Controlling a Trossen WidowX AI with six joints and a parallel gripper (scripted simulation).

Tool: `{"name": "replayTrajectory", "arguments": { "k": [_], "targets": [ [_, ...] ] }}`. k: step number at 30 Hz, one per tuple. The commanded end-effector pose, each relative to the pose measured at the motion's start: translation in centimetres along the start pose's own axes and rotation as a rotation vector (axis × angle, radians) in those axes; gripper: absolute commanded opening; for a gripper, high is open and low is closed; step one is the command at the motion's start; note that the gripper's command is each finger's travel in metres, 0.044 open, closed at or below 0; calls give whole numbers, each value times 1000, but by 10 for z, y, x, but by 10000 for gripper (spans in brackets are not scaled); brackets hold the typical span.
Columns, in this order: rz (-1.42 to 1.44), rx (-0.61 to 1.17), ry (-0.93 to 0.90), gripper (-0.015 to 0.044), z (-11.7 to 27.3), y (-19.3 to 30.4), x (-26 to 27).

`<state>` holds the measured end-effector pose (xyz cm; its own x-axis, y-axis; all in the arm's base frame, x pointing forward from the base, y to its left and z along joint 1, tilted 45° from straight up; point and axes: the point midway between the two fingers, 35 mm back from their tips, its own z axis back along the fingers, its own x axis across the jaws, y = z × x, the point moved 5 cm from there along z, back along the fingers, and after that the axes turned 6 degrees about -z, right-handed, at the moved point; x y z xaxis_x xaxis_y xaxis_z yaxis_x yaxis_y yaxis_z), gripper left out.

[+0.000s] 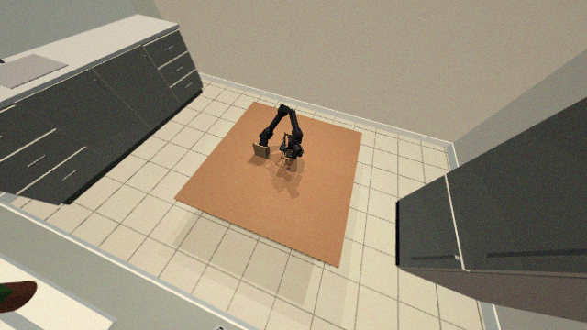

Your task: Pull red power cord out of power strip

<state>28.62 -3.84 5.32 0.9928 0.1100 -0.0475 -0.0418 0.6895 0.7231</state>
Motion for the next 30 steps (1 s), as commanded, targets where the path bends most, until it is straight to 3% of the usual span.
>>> {"name": "replayTrajectory", "arguments": {
  "k": [1, 21, 30],
  "targets": [
    [0, -30, -8, 0, 4, -16, 3],
    [-2, -32, -9, 0, 9, -48, 5],
    [-3, -28, -9, 236, 5, -39, 4]
  ]
}}
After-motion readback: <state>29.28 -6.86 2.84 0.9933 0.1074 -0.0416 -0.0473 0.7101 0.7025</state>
